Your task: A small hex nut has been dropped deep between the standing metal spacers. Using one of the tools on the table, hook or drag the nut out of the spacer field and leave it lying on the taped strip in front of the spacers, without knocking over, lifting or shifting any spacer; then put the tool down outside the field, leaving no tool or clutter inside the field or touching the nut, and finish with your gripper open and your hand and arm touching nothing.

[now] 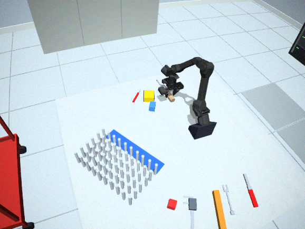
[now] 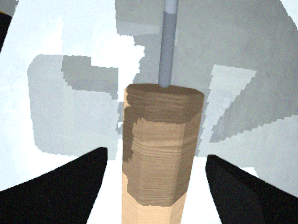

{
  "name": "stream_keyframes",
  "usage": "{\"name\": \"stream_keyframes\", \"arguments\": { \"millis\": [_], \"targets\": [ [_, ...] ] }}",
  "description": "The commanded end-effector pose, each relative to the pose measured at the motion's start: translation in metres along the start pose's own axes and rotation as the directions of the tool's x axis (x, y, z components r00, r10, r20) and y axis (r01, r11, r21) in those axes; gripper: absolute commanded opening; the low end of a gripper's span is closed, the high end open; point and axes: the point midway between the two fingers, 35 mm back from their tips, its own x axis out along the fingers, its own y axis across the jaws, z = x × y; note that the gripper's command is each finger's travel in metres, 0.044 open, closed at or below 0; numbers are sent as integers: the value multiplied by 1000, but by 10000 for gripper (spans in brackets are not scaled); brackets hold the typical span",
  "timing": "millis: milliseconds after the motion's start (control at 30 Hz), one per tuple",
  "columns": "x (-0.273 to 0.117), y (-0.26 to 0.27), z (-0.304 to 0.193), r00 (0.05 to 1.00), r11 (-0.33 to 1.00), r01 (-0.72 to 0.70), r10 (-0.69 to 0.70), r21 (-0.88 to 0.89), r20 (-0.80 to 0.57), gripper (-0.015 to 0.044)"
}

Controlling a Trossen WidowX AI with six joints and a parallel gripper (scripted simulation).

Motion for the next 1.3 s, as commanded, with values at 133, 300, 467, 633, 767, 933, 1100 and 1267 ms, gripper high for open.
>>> {"name": "stream_keyframes", "arguments": {
  "millis": [133, 300, 467, 633, 767, 933, 1100, 1267],
  "targets": [
    [10, 1, -5, 1000, 1000, -2, 2, -9, -15, 228],
    [10, 1, -5, 1000, 1000, -2, 2, -9, -15, 155],
    [9, 1, -4, 1000, 1000, -2, 2, -9, -15, 102],
    [-25, 2, -2, 1000, 1000, -3, 3, -4, -12, 0],
    [-51, 0, -2, 1000, 1000, -3, 3, -1, -10, 0],
    [-52, 0, -2, 1000, 1000, -3, 3, -6, -10, 0],
    [-50, 1, -2, 1000, 989, -7, 6, -148, -10, 0],
    [-48, 1, -1, 1000, 951, -11, 9, -309, -10, 0]
  ]
}}
